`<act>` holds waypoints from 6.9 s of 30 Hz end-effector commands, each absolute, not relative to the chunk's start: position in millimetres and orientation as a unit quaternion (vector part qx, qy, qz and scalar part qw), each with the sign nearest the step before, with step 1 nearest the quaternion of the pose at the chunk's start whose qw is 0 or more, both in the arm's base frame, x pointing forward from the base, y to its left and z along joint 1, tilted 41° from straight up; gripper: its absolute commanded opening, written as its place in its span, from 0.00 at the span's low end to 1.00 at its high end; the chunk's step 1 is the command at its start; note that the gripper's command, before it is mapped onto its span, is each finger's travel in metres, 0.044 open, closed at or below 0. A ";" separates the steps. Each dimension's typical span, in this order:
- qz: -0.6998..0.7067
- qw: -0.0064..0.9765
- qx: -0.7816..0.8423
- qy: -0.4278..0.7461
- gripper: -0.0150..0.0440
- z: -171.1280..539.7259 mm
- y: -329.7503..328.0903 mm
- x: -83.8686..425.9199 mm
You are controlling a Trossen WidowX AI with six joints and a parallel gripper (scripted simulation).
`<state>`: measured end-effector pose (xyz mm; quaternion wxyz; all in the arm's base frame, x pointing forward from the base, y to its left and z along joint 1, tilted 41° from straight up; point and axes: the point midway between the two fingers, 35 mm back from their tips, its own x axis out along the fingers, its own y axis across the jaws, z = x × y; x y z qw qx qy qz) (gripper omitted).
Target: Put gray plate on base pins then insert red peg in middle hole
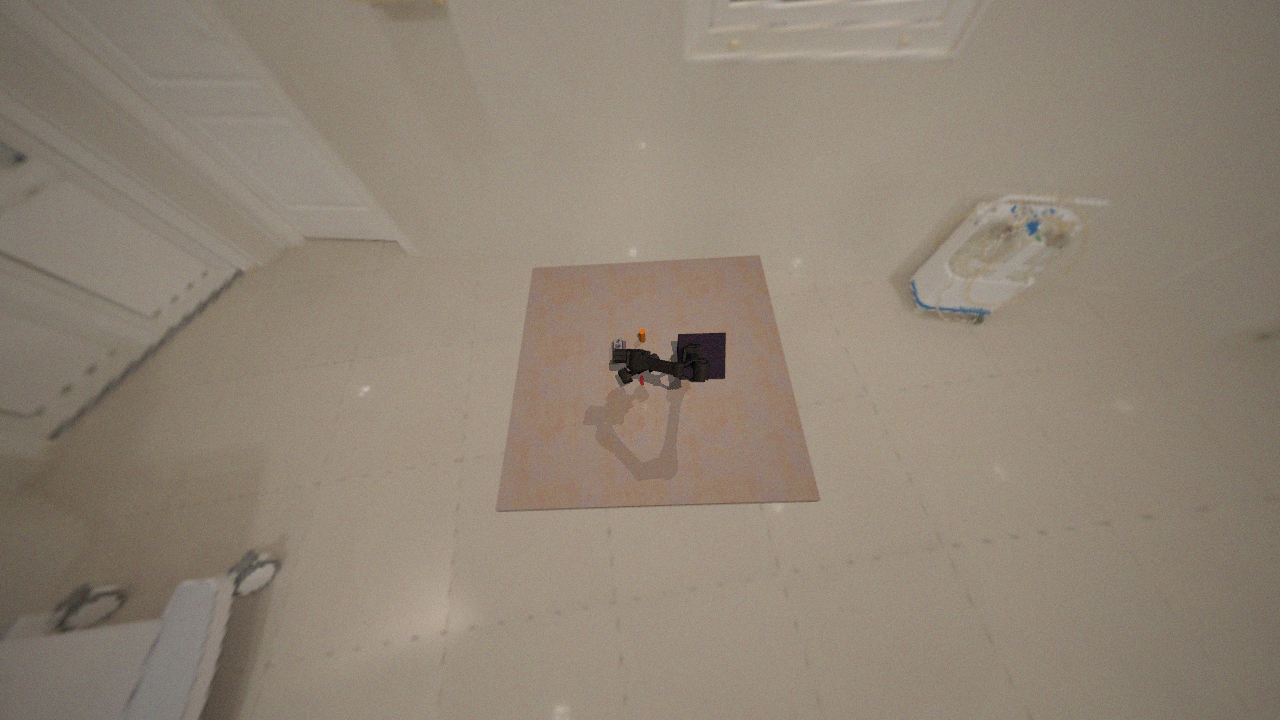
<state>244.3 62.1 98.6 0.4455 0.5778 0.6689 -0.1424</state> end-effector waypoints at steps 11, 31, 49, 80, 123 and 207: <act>-0.143 0.441 0.578 0.671 1.00 79.9 78.6 244.3; -0.142 0.440 0.579 0.672 0.69 66.8 91.3 244.3; -0.142 0.440 0.579 0.672 0.25 66.8 91.3 244.3; -0.147 0.443 0.577 0.671 0.25 118.2 41.0 247.4; -0.150 0.446 0.576 0.669 0.25 73.2 -31.2 315.3; -0.145 0.446 0.577 0.669 0.25 -1.0 -88.2 347.8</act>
